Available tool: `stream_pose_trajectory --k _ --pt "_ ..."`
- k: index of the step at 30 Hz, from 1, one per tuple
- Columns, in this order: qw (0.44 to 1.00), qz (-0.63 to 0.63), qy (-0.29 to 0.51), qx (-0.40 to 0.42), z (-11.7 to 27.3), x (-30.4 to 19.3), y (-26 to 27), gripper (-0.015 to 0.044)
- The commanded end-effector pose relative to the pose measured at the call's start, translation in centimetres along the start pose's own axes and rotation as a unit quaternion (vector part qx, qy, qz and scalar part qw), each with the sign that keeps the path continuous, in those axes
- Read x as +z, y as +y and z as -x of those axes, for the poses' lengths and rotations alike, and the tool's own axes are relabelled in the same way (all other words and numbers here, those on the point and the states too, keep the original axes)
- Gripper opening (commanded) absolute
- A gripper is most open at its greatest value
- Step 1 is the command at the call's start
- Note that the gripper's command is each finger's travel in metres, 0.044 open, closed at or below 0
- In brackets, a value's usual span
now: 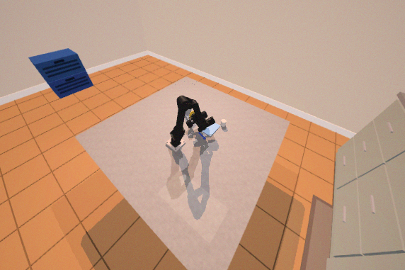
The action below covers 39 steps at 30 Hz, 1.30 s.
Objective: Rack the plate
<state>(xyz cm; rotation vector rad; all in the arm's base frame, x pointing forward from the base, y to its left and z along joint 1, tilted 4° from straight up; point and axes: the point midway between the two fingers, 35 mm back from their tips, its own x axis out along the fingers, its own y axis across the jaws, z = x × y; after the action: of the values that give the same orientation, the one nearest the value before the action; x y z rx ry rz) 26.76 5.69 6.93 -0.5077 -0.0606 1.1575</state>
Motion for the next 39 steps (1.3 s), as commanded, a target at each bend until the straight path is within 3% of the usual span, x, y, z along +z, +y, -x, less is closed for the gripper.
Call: stream_pose_trajectory --k 1,11,23,39 --pt "0.999 0.04 0.011 -0.021 0.9 0.6 -2.4 0.04" --pt "0.999 -0.033 -0.017 0.009 2.5 10.0 -4.4 0.04" --pt "0.999 -0.036 -0.015 0.01 2.7 9.9 -5.4 0.04" --pt "0.962 -0.206 0.178 0.018 4.8 10.5 -6.4 0.04"
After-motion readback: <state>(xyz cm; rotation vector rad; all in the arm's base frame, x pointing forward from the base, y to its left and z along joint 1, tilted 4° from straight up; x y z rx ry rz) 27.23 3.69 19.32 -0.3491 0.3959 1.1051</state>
